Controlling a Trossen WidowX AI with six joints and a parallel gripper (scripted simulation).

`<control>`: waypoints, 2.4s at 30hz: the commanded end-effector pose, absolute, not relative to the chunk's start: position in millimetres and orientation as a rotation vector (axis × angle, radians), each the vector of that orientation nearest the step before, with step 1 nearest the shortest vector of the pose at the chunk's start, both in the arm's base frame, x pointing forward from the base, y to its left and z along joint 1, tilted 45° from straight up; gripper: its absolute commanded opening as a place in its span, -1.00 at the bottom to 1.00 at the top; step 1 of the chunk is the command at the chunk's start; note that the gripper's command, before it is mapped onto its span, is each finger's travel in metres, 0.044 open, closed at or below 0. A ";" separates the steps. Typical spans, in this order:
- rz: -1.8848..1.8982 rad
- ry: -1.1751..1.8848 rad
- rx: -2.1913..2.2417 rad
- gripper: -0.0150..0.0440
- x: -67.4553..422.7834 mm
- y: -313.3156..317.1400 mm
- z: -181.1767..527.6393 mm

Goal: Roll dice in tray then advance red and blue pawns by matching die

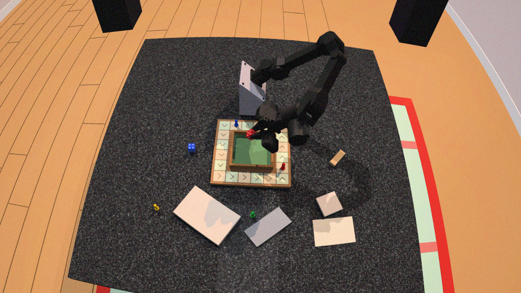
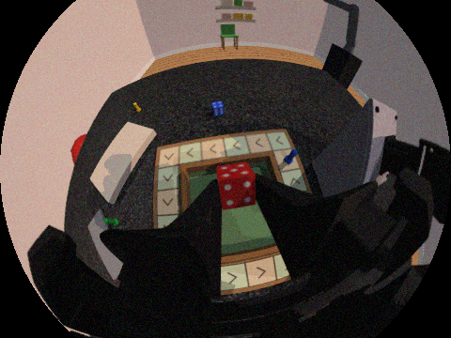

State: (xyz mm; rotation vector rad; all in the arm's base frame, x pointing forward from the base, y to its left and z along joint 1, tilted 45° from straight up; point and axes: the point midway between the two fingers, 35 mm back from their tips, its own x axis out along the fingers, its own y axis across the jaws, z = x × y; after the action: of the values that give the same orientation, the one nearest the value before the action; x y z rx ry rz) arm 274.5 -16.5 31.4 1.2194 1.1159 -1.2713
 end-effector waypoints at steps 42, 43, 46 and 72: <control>-1.224 1.279 1.279 1.00 267.1 -40.5 49.0; -1.175 1.379 1.340 1.00 265.8 -37.0 39.6; -0.970 1.610 1.575 1.00 266.0 -28.8 20.5; -0.001 1.650 1.136 0.44 295.8 -112.1 -71.0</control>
State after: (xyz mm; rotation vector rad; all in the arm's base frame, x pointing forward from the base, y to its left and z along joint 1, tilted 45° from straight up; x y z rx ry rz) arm 291.1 -73.3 -20.2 1.4335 1.6817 -0.3649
